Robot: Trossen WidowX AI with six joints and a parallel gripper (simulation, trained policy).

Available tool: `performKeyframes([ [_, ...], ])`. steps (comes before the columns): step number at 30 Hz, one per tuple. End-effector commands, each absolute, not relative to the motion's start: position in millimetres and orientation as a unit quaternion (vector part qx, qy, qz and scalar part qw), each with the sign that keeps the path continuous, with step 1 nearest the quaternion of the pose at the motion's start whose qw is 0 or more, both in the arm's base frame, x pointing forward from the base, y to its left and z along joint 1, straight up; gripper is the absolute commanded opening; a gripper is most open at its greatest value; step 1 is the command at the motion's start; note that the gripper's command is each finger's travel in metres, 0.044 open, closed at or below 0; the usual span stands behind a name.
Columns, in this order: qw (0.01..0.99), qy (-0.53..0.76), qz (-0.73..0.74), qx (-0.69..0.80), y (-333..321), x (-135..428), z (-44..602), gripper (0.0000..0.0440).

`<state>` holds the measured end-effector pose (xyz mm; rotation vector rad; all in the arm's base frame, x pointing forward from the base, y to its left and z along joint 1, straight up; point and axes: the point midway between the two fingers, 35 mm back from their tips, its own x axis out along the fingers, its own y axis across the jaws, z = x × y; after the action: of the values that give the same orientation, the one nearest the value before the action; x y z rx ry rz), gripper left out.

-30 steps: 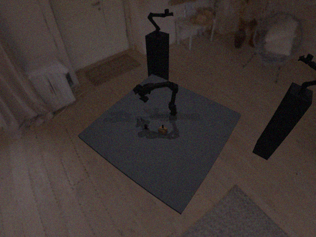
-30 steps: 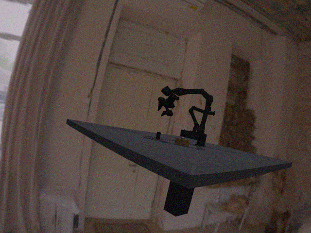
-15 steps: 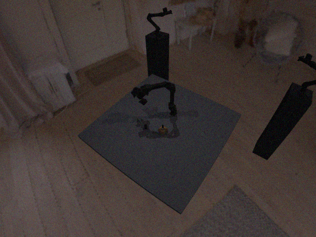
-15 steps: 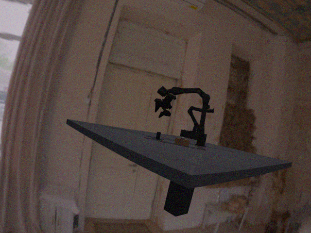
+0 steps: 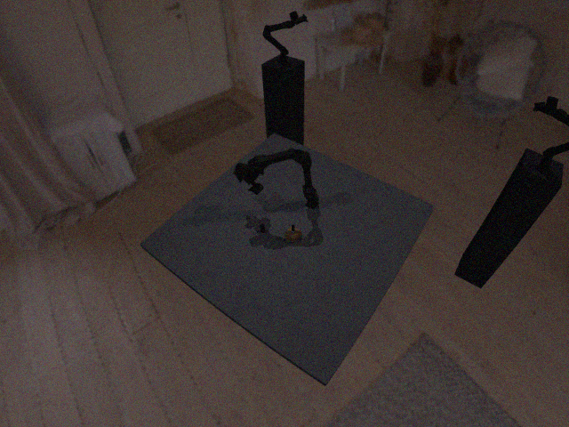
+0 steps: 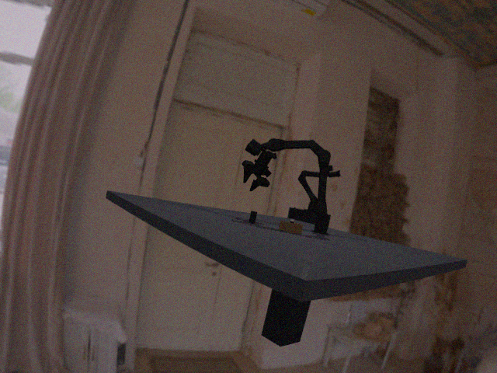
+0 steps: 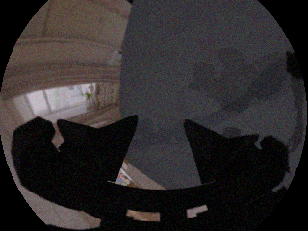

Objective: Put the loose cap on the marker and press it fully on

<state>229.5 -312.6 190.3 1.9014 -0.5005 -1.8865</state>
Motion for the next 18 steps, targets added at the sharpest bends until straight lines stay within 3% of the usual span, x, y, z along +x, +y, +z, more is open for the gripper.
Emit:
performKeyframes([
  [1, 0.194, -0.172, -0.679, 0.687, -310, 237, 184, 0.0321],
  [18, 0.142, -0.147, -0.681, 0.703, -290, 270, 166, 0.0322],
])
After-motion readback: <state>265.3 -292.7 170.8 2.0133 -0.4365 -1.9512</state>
